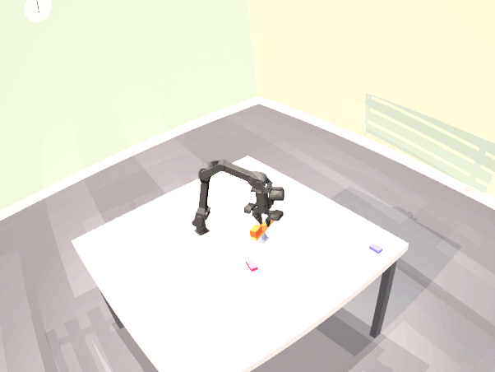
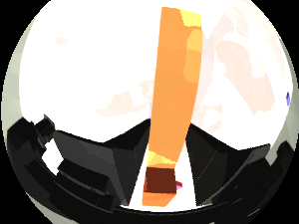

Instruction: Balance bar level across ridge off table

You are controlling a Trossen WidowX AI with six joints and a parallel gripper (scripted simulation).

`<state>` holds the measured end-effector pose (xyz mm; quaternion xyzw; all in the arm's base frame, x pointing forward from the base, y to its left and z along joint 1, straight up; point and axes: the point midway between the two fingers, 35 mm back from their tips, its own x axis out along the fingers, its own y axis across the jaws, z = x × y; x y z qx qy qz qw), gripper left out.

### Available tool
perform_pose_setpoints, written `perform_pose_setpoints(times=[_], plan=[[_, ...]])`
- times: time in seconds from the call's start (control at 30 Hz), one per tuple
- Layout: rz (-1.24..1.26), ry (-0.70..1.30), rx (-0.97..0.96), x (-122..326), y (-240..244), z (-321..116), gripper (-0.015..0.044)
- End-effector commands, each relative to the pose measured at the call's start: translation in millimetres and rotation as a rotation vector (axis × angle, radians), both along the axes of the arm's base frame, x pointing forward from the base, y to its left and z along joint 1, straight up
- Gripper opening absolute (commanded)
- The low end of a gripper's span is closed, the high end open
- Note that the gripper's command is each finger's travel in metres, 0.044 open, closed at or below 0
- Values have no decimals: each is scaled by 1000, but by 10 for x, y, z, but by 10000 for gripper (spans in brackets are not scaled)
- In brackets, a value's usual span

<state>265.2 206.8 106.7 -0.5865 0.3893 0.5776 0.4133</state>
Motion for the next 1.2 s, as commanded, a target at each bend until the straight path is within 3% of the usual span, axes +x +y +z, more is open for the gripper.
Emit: perform_pose_setpoints(times=[0.0, 0.13, 0.37, 1.17], plan=[[0, 1, 0, 0, -1, -1, 0], [0, 1, 0, 0, -1, -1, 0], [0, 1, 0, 0, -1, -1, 167], [0, 1, 0, 0, -1, -1, 170]])
